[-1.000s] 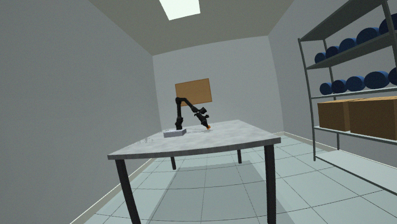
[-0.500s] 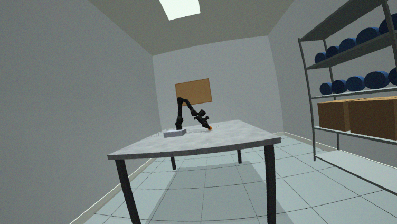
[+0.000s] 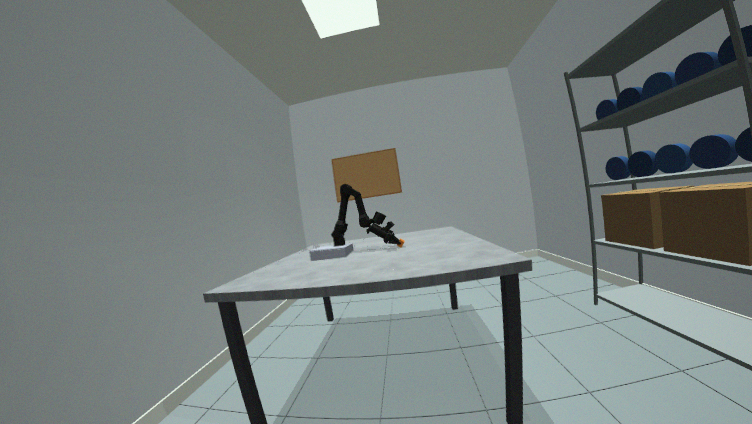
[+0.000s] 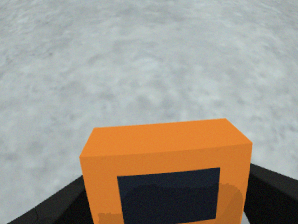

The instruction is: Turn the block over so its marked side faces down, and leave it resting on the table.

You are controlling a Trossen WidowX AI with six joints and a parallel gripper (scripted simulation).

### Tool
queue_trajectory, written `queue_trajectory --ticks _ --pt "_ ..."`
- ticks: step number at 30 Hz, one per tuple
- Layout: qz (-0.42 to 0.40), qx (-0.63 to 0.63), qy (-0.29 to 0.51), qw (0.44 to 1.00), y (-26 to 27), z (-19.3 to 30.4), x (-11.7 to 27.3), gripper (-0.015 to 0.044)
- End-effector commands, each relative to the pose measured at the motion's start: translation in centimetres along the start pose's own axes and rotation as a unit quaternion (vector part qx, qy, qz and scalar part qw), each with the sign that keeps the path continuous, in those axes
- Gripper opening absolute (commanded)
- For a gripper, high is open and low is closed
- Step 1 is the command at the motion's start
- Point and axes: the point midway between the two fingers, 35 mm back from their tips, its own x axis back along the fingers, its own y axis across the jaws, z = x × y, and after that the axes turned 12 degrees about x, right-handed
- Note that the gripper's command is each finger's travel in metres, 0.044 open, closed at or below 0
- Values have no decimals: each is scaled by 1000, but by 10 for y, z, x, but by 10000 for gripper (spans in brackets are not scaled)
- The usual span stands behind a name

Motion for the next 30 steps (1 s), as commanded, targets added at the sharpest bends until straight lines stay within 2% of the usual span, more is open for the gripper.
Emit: queue_trajectory --ticks 1,14,30 --pt "1 -4 -13 1000 4 14 1 0" --pt "17 -4 -97 995 8 16 18 0" --pt "20 -4 -116 993 8 14 22 0"
